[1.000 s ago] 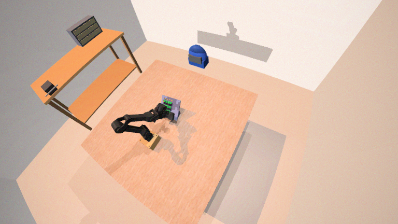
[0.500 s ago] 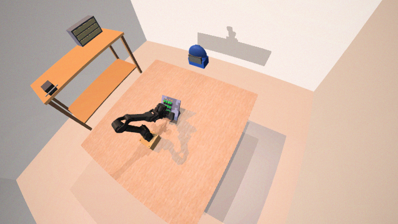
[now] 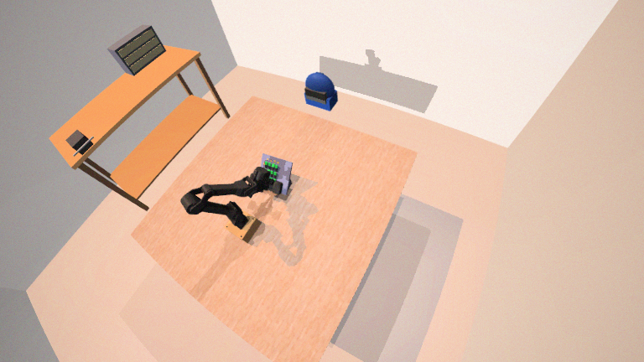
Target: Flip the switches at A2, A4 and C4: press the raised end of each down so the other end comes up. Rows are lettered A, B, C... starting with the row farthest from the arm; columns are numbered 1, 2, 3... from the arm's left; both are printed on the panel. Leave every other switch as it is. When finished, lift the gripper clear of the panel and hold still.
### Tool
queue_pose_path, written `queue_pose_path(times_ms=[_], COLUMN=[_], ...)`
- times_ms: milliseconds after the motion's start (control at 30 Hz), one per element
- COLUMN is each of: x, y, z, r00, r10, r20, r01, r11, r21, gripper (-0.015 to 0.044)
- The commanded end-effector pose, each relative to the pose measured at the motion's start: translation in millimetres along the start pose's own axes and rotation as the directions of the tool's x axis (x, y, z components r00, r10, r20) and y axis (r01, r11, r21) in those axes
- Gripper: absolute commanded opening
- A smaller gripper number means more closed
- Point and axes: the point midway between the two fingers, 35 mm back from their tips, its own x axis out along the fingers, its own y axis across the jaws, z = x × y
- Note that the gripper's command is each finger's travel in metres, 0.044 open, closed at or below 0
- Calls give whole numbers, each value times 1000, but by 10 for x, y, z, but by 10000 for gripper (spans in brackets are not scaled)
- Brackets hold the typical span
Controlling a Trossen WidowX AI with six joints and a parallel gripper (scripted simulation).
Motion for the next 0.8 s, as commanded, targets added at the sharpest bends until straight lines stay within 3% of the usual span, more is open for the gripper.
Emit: queue_pose_path(times_ms=[0, 267, 767], x=[-97, -632, -720], y=[-14, -7, 326], z=[14, -24, 284], r00=[1000, 1000, 1000], r10=[0, -5, -3], r20=[4, 23, 25], r01=[0, 5, 3], r11=[1000, 1000, 1000], r21=[-1, 2, 4], gripper=[0, 0, 0])
